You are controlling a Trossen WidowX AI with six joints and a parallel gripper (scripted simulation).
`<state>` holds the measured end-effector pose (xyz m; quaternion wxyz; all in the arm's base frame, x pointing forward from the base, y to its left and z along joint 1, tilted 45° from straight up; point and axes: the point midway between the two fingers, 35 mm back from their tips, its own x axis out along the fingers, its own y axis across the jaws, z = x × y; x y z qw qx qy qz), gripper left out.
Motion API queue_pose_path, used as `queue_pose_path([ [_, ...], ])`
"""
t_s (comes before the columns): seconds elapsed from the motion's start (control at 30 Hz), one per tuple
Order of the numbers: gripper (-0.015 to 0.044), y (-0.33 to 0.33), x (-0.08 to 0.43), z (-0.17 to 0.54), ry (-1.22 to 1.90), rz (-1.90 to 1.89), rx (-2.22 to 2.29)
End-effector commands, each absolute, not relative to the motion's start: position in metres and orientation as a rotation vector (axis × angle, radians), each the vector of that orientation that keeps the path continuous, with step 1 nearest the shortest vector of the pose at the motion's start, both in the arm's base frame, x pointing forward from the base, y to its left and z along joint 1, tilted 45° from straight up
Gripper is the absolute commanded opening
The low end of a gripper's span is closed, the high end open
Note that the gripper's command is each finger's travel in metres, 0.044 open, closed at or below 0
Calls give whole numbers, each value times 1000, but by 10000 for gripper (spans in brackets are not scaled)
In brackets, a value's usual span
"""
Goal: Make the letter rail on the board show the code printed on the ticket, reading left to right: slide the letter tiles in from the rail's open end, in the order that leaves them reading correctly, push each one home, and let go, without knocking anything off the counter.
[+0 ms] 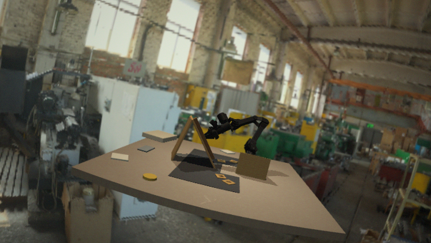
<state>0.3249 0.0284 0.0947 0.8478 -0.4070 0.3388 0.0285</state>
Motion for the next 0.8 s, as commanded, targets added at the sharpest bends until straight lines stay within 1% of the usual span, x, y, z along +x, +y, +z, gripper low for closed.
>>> queue_pose_path([
  [0.0,0,29,323,92,718,57,-857],
  [0.77,0,40,318,81,718,57,-856],
])
